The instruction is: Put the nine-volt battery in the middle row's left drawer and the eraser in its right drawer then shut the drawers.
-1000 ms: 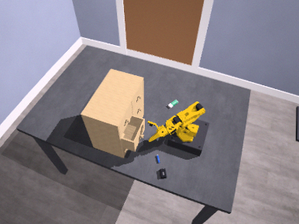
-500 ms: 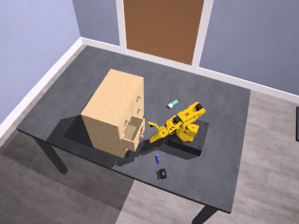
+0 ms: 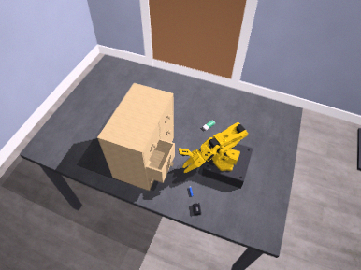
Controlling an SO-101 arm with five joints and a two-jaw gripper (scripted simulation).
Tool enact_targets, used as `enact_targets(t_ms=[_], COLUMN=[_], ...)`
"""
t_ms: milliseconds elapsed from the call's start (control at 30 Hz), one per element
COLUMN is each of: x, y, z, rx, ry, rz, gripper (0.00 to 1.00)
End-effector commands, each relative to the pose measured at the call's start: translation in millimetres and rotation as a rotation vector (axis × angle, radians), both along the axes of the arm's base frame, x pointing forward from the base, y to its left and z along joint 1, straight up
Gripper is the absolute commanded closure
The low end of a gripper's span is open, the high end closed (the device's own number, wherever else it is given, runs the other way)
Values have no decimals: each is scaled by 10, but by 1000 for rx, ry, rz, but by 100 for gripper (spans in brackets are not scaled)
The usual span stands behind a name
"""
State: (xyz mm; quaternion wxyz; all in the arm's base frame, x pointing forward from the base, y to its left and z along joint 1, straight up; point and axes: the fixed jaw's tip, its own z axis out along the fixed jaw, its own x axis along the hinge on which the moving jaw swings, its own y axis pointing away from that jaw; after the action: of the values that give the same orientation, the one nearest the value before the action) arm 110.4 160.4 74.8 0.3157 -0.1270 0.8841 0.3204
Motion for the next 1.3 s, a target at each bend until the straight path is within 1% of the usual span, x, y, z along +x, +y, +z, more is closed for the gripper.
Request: enact_targets(t_ms=[0, 333, 400, 867, 900, 1267], x=[-29, -108, -108, -242, -249, -249], y=[-46, -161, -161, -359, -369, -369], z=[-26, -86, -86, -128, -128, -128], rx=[-98, -314, -314, -585, -597, -597], ry=[-19, -77, -77, -130, -131, -131], rz=[54, 218, 218, 489, 502, 502], gripper=[79, 79, 79, 79, 79, 79])
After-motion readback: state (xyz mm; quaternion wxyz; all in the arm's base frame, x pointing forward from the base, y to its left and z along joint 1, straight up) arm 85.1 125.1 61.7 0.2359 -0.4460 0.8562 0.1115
